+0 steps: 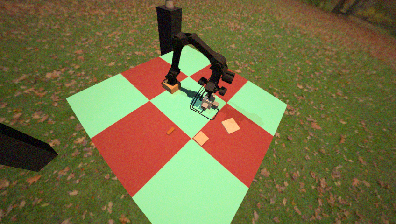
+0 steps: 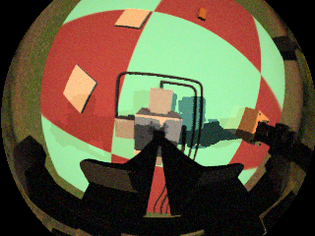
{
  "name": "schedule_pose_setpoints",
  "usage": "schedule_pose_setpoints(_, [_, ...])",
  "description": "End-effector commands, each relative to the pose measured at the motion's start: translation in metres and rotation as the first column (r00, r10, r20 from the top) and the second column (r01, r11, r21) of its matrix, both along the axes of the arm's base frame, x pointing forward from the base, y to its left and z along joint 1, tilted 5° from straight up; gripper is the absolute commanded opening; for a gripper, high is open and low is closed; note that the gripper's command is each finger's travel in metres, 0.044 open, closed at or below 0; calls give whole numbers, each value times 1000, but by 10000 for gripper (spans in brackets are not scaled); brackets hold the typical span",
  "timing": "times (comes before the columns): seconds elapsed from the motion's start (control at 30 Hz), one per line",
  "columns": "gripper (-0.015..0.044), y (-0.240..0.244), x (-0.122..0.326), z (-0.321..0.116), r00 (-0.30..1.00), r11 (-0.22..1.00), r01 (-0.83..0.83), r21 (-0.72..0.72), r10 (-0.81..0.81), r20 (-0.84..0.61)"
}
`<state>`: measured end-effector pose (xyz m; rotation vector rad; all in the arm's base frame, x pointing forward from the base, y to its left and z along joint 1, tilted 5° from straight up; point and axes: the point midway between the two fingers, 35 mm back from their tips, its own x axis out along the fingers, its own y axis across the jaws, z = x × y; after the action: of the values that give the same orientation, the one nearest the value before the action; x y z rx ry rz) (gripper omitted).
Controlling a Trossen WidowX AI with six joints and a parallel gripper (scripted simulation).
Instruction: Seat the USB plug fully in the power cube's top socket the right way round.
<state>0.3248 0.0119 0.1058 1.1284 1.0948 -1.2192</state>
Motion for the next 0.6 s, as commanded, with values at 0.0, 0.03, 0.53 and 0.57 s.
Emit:
schedule_pose_setpoints(0.0, [0,-1,0,-1,1000,1000,6,-3,-6,2])
schedule_pose_setpoints(0.03, [0,-1,0,-1,1000,1000,6,-3,-6,2])
schedule_pose_setpoints(0.53, [0,-1,0,-3,1000,1000,6,-3,-6,2])
schedule_pose_setpoints(0.57, [0,-1,0,-3,1000,1000,6,-3,-6,2])
